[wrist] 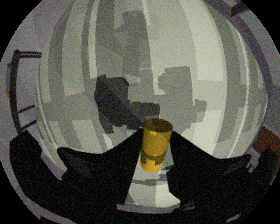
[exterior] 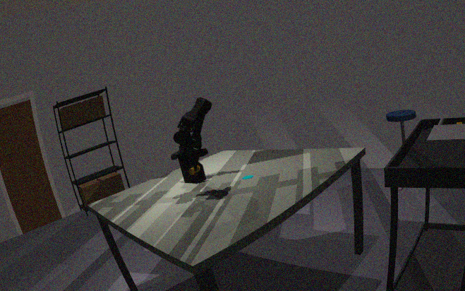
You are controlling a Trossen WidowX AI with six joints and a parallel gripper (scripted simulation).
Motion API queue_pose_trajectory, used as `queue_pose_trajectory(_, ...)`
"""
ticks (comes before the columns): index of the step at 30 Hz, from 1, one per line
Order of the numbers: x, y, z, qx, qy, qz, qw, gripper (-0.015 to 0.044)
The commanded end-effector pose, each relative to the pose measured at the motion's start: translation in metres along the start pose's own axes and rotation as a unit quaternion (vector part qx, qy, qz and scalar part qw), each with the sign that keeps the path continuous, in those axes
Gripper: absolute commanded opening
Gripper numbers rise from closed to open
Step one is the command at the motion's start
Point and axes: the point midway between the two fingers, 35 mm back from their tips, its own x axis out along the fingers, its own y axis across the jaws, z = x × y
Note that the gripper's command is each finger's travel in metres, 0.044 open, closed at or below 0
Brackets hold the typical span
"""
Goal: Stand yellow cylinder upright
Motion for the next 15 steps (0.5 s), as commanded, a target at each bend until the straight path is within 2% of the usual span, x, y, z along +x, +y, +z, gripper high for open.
queue_pose_trajectory(1, -0.002, 0.008, -0.005, -0.019, -0.003, -0.005, 1.000, 0.0105)
queue_pose_trajectory(15, -0.011, 0.043, -0.027, -0.068, -0.008, -0.004, 0.998, 0.0105)
